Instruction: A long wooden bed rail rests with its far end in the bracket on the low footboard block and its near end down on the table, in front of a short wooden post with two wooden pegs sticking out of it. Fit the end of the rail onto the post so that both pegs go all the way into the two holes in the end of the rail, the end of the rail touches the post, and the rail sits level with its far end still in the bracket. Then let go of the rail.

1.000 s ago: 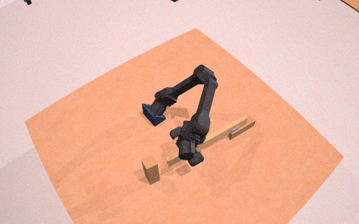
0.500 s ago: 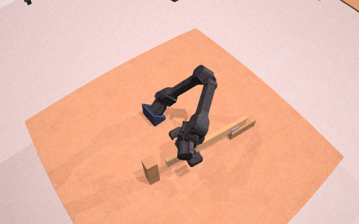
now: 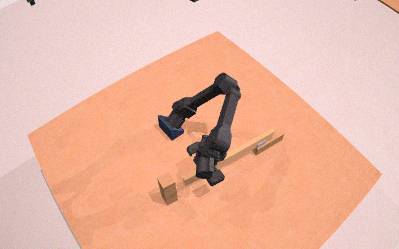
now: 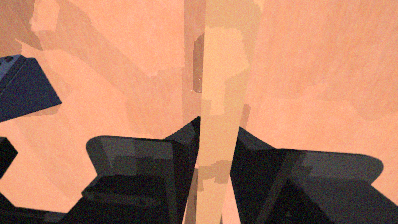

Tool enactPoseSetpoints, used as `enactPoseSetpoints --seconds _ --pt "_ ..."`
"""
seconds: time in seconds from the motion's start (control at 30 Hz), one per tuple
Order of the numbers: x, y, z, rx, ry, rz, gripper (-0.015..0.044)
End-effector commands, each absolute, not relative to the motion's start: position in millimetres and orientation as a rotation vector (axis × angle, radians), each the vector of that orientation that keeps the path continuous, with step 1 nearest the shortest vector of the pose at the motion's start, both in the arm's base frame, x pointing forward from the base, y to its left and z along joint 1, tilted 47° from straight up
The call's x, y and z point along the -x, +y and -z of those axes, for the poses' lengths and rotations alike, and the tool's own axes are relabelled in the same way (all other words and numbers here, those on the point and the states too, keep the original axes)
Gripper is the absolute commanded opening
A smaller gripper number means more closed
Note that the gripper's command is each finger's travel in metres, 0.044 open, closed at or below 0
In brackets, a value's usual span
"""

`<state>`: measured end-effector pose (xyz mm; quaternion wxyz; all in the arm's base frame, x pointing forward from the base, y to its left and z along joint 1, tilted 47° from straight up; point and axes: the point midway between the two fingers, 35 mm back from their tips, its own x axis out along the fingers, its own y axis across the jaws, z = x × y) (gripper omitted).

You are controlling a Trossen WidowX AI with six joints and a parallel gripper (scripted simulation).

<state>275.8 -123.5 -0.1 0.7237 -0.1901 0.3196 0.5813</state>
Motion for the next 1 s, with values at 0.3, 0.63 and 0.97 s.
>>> enactPoseSetpoints --seconds 0.3,0.63,0.97 --pt "-274.9 -128.3 2.2 0.425 0.704 -1.278 0.0000" --pt "-274.0 -130.8 4.1 0.425 0.704 -1.278 0.0000" --pt "-273.4 -132.4 6.7 0.425 0.704 -1.278 0.0000"
